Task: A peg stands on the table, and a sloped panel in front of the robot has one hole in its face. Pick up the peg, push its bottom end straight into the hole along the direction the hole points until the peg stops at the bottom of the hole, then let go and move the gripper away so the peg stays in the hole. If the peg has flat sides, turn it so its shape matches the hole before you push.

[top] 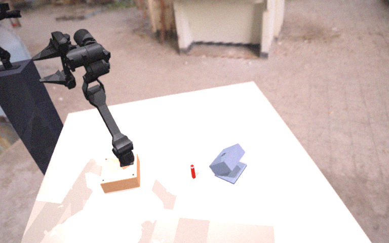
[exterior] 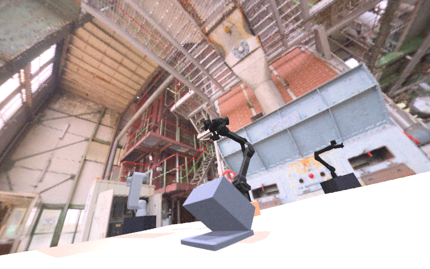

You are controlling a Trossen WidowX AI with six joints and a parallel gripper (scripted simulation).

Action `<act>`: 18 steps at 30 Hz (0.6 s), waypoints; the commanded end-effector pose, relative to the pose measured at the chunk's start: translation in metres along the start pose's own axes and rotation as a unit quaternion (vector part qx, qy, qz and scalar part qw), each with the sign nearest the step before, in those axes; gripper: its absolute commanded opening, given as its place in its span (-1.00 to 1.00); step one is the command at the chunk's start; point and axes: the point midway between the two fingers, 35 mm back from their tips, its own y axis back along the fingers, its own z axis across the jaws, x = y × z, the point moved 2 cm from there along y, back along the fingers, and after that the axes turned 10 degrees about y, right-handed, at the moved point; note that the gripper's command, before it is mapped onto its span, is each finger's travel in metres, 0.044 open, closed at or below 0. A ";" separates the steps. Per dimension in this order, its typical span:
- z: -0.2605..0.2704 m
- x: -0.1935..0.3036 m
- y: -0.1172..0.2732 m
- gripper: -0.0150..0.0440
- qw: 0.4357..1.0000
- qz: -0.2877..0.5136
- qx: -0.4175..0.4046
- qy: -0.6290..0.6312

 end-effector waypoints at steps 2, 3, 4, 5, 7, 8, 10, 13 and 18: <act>0.001 0.001 0.000 1.00 1.000 -0.002 -0.007 0.010; 0.003 0.003 0.000 1.00 1.000 -0.005 -0.016 0.023; 0.006 0.005 0.000 1.00 0.999 -0.007 -0.028 0.038; 0.008 0.009 0.000 1.00 0.998 -0.008 -0.038 0.050; 0.016 0.021 0.001 1.00 0.997 0.000 -0.056 0.053; 0.019 0.027 0.002 1.00 0.996 0.004 -0.065 0.055; 0.026 0.040 0.005 1.00 0.995 0.014 -0.083 0.058; 0.032 0.056 0.007 1.00 0.991 0.026 -0.114 0.061; 0.044 0.092 0.017 1.00 0.982 0.063 -0.163 0.068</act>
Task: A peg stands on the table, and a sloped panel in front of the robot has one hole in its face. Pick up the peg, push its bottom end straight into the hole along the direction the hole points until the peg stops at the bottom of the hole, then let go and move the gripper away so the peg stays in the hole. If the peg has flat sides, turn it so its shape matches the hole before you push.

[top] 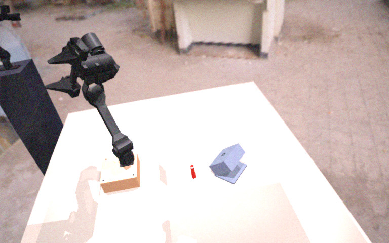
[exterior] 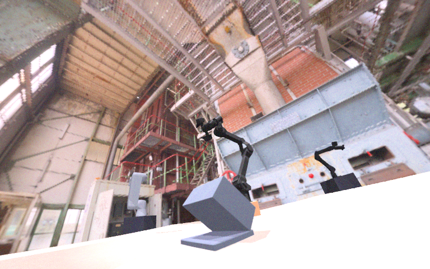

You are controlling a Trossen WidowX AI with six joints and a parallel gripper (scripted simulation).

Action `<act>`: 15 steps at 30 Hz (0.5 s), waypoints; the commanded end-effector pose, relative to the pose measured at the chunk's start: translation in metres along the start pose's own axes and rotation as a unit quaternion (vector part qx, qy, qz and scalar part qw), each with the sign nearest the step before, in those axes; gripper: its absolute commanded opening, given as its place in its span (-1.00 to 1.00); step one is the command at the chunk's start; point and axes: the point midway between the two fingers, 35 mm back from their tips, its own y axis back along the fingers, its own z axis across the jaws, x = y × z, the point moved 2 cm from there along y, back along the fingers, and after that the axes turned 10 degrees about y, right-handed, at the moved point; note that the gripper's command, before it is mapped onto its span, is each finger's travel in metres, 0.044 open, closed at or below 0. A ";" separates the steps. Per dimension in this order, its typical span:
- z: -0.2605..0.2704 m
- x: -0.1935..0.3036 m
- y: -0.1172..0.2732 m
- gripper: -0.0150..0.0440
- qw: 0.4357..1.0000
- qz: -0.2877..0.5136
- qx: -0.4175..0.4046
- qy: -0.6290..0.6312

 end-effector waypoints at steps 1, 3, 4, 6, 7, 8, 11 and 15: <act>0.017 0.037 0.002 1.00 0.998 0.035 -0.041 0.011; 0.024 0.053 0.005 1.00 0.997 0.055 -0.060 0.012; 0.028 0.062 0.007 1.00 0.995 0.065 -0.069 0.012; 0.035 0.079 0.011 1.00 0.992 0.087 -0.086 0.013; 0.038 0.087 0.013 1.00 0.991 0.098 -0.094 0.013; 0.041 0.096 0.016 1.00 0.989 0.110 -0.102 0.013; 0.048 0.122 0.025 1.00 0.981 0.146 -0.124 0.014; 0.056 0.156 0.039 1.00 0.969 0.198 -0.149 0.014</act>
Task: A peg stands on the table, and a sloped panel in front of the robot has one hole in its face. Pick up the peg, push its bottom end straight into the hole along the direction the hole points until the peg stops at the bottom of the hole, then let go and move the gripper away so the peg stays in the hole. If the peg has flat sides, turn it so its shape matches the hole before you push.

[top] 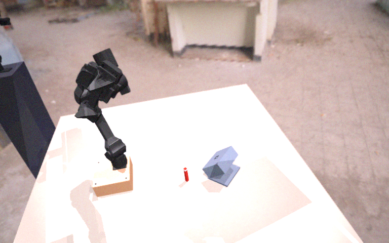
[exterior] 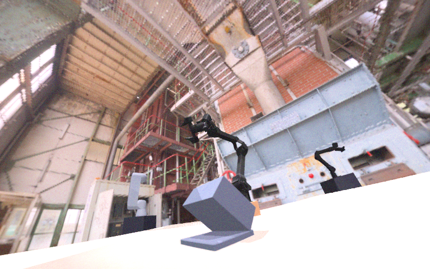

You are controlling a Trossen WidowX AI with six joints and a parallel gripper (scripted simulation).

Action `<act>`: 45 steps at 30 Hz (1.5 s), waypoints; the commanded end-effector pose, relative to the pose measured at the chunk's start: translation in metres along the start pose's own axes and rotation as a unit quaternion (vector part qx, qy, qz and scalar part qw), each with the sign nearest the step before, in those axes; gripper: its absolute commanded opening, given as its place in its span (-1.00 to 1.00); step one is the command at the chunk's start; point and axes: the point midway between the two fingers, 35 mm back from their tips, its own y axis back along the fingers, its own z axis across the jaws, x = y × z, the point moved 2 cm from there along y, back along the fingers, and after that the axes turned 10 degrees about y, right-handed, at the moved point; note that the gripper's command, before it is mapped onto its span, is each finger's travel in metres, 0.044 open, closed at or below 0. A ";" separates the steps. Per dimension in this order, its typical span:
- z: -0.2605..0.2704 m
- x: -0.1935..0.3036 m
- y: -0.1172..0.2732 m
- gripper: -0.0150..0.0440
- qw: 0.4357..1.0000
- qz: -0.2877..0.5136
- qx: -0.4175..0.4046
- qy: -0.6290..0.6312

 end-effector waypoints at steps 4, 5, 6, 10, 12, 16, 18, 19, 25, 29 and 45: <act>0.015 0.071 0.005 1.00 0.994 0.101 -0.040 -0.002; 0.017 0.080 0.007 1.00 0.992 0.115 -0.044 -0.003; 0.018 0.089 0.009 1.00 0.990 0.130 -0.048 -0.004; 0.022 0.126 0.019 1.00 0.980 0.190 -0.059 -0.009; 0.023 0.144 0.026 1.00 0.973 0.221 -0.061 -0.011; 0.022 0.180 0.041 1.00 0.957 0.282 -0.061 -0.015; 0.021 0.197 0.050 1.00 0.948 0.313 -0.058 -0.015; 0.019 0.205 0.055 1.00 0.943 0.328 -0.055 -0.013; 0.006 0.253 0.086 1.00 0.910 0.413 -0.029 -0.003; -0.005 0.280 0.109 1.00 0.884 0.467 -0.005 0.001; -0.064 0.354 0.208 1.00 0.762 0.627 0.162 0.023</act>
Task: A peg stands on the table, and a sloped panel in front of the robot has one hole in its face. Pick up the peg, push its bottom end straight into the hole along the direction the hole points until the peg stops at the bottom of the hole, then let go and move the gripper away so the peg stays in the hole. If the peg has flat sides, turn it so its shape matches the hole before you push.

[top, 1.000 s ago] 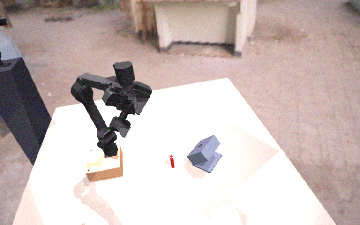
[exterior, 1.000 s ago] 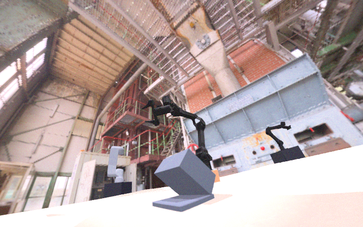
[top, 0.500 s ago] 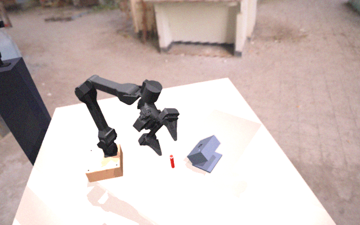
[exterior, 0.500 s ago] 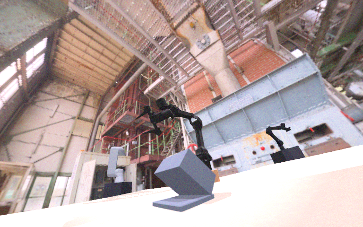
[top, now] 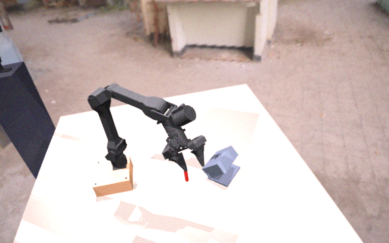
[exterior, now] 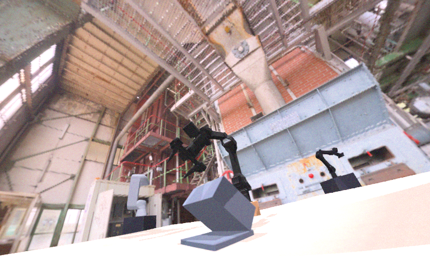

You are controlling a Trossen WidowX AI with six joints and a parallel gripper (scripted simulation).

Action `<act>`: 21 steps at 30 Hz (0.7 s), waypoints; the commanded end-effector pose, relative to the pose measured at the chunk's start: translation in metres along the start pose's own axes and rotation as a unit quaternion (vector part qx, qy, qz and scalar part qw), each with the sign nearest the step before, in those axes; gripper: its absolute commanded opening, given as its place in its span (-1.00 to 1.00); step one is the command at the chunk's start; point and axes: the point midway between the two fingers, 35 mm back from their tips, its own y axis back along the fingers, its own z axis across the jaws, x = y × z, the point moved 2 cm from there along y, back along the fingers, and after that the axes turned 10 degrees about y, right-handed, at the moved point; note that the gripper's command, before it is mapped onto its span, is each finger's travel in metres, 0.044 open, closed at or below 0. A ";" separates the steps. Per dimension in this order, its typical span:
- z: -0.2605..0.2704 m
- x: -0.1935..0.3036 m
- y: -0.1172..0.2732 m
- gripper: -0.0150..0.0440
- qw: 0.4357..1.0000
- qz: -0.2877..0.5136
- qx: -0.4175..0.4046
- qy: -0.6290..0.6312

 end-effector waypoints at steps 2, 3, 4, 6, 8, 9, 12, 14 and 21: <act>-0.028 0.033 -0.014 1.00 0.996 0.052 0.072 -0.024; -0.033 0.038 -0.016 1.00 0.994 0.060 0.085 -0.029; -0.038 0.044 -0.017 1.00 0.992 0.068 0.099 -0.035; -0.049 0.054 -0.019 1.00 0.987 0.082 0.127 -0.046; -0.060 0.065 -0.021 1.00 0.982 0.095 0.156 -0.057; -0.065 0.070 -0.021 1.00 0.978 0.101 0.171 -0.062; -0.081 0.084 -0.021 1.00 0.966 0.114 0.216 -0.080; -0.090 0.094 -0.020 1.00 0.958 0.120 0.242 -0.090; -0.115 0.118 -0.014 1.00 0.933 0.127 0.316 -0.117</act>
